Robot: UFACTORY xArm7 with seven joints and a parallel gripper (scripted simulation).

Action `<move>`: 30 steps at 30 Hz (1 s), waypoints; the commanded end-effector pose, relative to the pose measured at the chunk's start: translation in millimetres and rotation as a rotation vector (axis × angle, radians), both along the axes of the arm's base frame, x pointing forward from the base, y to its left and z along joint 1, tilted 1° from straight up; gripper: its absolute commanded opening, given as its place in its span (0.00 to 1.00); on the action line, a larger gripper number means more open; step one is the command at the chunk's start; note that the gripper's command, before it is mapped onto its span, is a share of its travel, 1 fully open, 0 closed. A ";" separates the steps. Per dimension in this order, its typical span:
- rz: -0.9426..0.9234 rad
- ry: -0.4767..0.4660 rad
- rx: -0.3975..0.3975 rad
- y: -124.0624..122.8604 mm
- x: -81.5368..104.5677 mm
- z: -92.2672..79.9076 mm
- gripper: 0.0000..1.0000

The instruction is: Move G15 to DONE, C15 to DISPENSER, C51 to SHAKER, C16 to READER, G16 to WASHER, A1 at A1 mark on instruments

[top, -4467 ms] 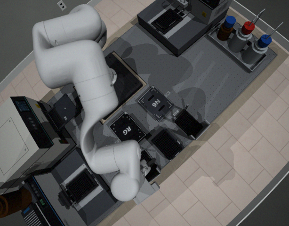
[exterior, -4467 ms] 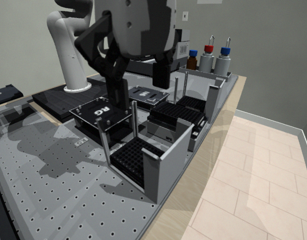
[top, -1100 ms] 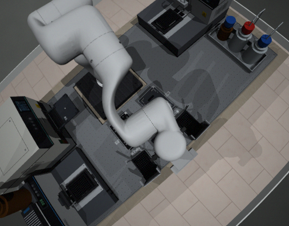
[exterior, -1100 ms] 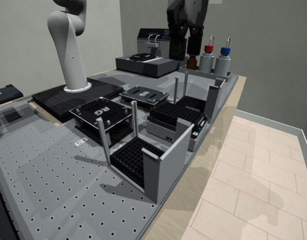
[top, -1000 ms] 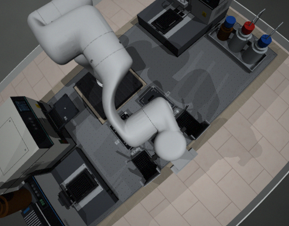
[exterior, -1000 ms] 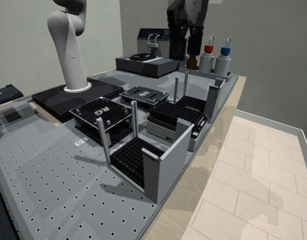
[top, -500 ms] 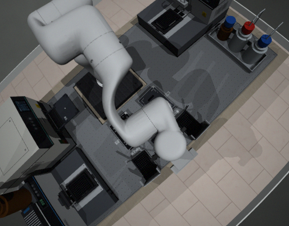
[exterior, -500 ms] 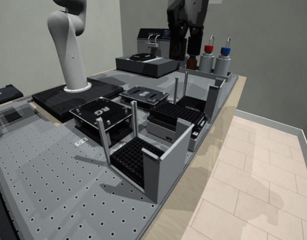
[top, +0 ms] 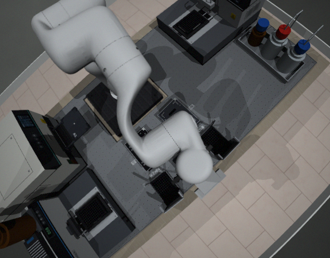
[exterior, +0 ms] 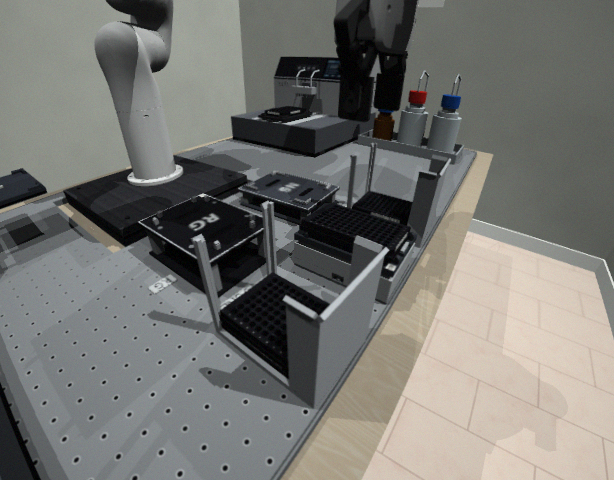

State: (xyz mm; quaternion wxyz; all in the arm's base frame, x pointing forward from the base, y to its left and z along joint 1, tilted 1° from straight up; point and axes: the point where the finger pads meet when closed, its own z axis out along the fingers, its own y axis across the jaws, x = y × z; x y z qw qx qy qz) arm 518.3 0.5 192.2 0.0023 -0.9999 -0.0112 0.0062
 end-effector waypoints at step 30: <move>0.001 -0.008 -0.103 1.1 1.1 -31.1 1.00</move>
